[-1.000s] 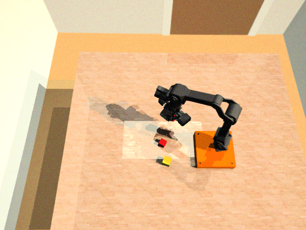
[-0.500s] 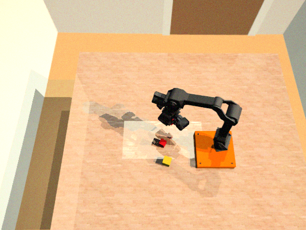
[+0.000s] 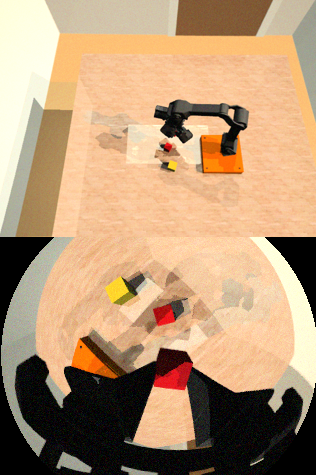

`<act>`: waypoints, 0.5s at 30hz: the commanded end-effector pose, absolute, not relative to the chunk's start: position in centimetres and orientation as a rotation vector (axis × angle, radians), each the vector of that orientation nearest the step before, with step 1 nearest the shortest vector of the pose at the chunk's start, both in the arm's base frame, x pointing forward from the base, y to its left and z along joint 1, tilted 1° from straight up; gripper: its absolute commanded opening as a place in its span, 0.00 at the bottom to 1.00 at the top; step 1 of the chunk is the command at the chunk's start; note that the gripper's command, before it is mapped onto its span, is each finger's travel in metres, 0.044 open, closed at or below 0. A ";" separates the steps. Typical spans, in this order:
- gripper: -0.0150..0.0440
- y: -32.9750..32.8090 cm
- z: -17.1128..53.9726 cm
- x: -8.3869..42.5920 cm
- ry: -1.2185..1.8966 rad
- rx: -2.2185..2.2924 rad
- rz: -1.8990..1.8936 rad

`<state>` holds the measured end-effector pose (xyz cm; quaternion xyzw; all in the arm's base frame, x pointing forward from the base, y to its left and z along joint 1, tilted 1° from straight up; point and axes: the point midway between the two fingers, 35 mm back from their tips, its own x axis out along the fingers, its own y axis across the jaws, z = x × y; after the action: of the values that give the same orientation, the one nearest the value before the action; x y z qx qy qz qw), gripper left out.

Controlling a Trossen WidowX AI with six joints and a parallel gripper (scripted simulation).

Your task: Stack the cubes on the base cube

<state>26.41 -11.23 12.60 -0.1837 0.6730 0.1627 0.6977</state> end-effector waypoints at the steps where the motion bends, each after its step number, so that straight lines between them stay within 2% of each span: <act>1: 0.43 -10.0 12.1 26.6 1.512 -0.392 0.351; 15: 0.43 -6.1 11.4 27.9 1.510 -0.345 0.312</act>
<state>27.88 -7.11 11.89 -0.1622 0.6744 0.1444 0.7058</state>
